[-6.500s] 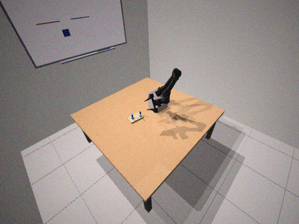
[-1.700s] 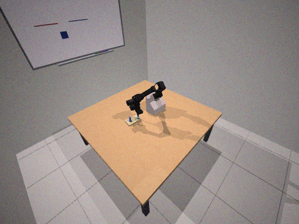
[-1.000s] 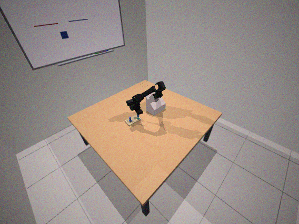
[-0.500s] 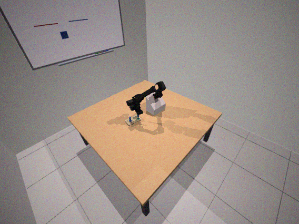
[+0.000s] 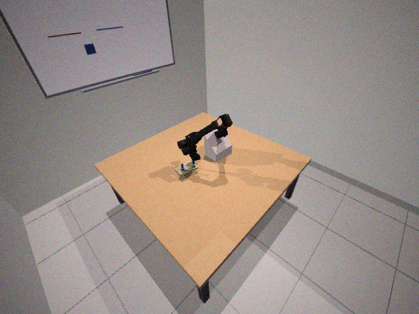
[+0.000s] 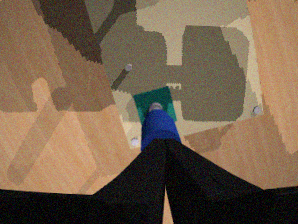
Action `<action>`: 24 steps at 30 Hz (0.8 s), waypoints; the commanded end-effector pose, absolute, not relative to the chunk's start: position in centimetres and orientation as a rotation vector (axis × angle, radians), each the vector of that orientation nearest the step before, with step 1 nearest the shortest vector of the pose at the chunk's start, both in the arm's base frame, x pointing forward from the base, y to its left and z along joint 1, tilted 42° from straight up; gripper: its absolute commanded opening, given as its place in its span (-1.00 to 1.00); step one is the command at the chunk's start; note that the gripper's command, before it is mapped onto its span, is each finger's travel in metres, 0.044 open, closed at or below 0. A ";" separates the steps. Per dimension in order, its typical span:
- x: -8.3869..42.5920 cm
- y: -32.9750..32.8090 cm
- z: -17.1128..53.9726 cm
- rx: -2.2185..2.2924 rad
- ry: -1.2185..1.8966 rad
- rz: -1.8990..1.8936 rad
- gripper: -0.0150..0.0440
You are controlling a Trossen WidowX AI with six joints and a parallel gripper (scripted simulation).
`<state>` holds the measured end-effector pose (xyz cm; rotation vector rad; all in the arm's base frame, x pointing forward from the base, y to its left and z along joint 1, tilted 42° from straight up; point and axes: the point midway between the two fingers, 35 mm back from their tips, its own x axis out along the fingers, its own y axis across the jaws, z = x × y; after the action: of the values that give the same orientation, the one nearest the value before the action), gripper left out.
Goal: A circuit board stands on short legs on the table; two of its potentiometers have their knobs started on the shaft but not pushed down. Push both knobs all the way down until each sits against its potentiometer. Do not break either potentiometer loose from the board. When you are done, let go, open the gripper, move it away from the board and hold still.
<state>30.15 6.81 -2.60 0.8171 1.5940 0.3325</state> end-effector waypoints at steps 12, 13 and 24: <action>30.2 8.1 -3.8 0.805 1.602 0.351 -0.49; 30.2 8.2 -3.8 0.805 1.602 0.351 -0.49; 30.2 8.4 -4.1 0.805 1.602 0.351 -0.49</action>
<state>30.16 7.43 -3.27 0.8206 1.5944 0.3302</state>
